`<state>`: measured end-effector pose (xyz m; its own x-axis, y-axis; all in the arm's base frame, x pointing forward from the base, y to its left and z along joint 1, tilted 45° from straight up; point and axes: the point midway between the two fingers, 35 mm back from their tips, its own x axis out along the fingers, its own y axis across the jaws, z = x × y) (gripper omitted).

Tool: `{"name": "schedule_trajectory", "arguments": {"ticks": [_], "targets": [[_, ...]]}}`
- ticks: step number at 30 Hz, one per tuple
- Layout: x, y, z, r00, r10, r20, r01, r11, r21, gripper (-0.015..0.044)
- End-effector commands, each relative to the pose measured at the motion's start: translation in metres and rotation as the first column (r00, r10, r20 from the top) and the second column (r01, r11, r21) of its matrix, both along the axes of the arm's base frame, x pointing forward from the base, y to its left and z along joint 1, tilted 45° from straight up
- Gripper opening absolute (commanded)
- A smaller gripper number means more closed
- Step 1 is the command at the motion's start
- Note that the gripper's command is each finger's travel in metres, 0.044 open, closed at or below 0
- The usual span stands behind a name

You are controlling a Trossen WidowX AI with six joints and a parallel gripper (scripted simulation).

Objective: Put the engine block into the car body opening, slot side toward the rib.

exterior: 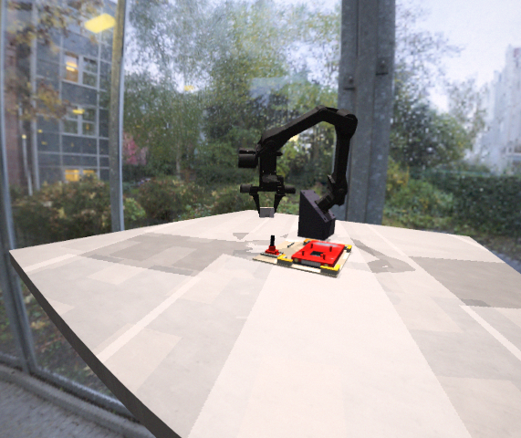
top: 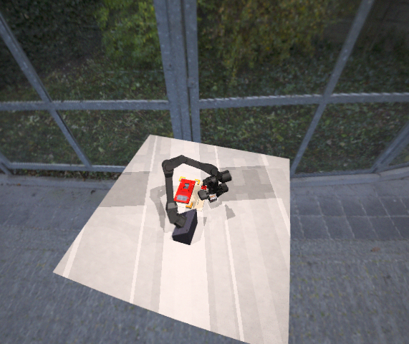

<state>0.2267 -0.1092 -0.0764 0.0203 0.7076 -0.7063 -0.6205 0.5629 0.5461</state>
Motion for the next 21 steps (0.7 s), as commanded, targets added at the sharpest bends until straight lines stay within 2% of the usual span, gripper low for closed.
{"name": "schedule_trajectory", "arguments": {"ticks": [1, 10, 21], "targets": [[0.001, -0.012, 0.012, 1.000, -0.001, 0.012, 0.001, 1.000, -0.013, 0.0000], [-0.003, -0.027, 0.031, 1.000, 0.000, 0.012, 0.000, 1.000, -0.010, 0.0000], [-0.003, -0.015, 0.019, 1.000, 0.012, -0.001, -0.012, 1.000, -0.024, 0.0000]]}}
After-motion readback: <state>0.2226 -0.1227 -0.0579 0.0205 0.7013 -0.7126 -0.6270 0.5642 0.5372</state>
